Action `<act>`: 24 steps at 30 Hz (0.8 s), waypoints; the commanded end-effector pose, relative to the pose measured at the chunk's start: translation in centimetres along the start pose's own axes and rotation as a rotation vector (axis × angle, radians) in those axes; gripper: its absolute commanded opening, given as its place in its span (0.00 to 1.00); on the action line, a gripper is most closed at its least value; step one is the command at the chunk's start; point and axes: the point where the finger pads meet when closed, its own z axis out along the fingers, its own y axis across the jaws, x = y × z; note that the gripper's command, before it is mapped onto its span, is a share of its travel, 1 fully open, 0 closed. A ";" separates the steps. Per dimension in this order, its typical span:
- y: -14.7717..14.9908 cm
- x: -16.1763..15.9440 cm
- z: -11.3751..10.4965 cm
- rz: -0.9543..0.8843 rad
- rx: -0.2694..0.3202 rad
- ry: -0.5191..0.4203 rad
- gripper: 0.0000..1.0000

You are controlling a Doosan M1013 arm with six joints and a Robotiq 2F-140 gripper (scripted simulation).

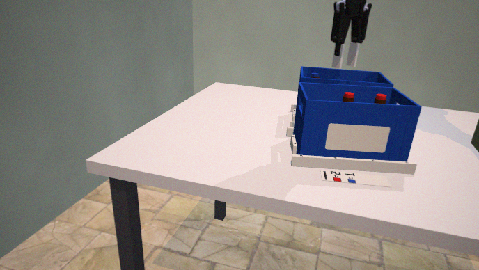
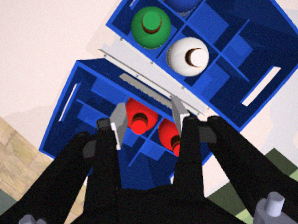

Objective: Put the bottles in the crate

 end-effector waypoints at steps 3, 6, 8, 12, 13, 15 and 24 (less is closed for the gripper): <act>1.0 2.2 0.0 0.000 0.000 0.000 0.38; 1.7 3.6 0.0 0.000 0.000 0.000 0.38; 1.9 4.0 0.0 0.000 0.000 0.000 0.38; 2.6 5.4 0.0 0.000 0.000 0.000 0.38; 2.8 5.9 0.0 0.000 0.000 0.000 0.38; 3.2 6.8 0.0 0.000 0.000 0.000 0.38; 5.1 10.8 0.0 0.000 0.000 0.000 0.38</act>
